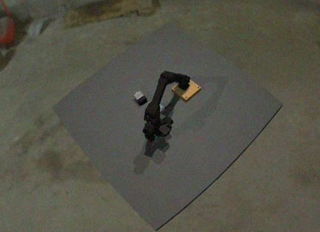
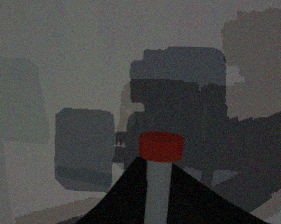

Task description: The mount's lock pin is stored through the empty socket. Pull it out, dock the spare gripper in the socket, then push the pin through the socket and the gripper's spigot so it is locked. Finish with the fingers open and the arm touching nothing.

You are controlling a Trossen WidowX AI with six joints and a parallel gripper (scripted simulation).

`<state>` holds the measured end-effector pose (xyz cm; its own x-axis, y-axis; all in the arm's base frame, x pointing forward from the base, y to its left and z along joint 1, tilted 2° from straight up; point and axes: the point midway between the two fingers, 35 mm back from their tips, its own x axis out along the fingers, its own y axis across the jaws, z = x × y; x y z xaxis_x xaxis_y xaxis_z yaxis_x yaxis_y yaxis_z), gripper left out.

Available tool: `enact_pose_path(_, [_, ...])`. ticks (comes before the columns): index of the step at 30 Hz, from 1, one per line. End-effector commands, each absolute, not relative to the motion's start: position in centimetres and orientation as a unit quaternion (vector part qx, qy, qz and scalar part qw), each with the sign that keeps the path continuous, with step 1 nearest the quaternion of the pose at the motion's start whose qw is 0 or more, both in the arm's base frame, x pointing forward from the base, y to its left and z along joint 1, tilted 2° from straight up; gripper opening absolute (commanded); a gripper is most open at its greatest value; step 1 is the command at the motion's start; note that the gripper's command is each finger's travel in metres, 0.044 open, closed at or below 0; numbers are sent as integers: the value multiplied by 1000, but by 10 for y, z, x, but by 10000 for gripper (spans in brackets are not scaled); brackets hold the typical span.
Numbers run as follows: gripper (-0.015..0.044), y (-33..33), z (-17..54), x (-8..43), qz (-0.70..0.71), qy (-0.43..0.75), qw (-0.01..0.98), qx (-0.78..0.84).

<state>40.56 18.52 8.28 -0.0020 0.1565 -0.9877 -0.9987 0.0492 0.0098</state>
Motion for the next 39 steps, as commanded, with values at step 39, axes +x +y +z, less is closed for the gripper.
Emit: enact_pose_path(39, [53,184,36,407,528,476,546,-444])
